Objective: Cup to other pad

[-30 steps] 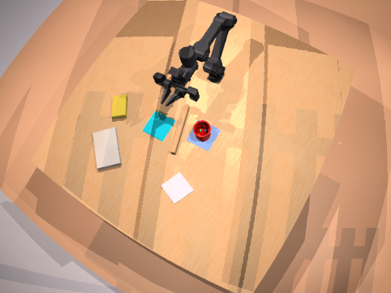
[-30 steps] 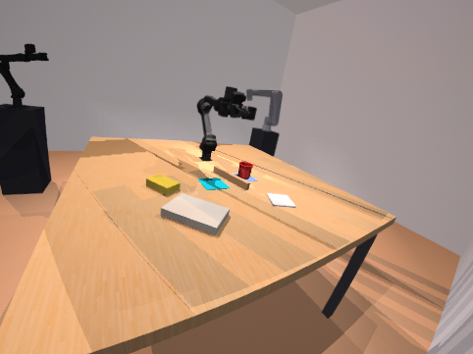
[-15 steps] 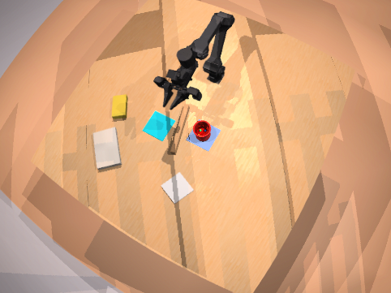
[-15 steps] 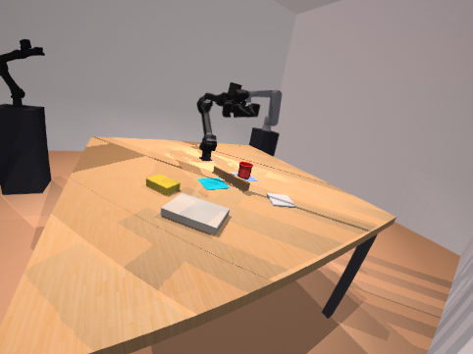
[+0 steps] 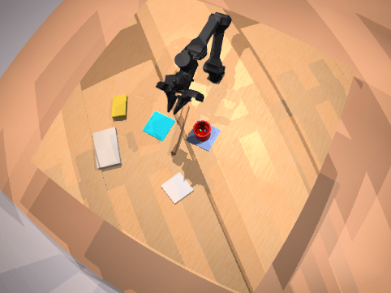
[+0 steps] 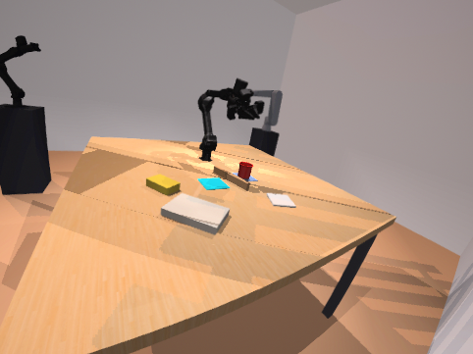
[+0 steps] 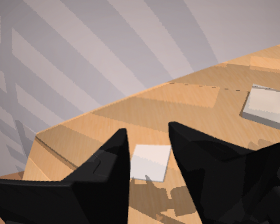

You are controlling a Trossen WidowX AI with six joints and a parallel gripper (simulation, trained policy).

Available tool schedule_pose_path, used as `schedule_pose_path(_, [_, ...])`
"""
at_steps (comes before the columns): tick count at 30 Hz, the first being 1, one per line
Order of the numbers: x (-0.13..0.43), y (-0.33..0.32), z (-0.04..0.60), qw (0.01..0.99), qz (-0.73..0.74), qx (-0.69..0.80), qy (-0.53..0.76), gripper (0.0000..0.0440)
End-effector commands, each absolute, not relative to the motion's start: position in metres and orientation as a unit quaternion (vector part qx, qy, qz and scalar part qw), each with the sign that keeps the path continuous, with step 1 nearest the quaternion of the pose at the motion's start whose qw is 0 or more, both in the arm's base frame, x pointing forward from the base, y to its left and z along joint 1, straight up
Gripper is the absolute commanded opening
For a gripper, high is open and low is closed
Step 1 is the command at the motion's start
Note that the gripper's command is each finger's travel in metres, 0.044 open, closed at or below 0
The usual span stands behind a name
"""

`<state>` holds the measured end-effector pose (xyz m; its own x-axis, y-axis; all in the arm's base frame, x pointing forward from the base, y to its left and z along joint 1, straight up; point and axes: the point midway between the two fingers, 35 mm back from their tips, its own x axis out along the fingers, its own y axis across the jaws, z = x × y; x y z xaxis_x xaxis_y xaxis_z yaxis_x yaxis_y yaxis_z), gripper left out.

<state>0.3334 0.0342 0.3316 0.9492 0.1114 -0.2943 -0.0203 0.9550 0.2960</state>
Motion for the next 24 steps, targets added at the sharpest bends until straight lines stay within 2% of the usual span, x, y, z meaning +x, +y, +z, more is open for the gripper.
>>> schedule_pose_path(1, [0.337,0.041,0.327,0.967,0.036,0.169,0.186,0.0119])
schedule_pose_path(24, [0.341,0.072,0.31,0.893,-0.003,0.296,0.338,0.0128])
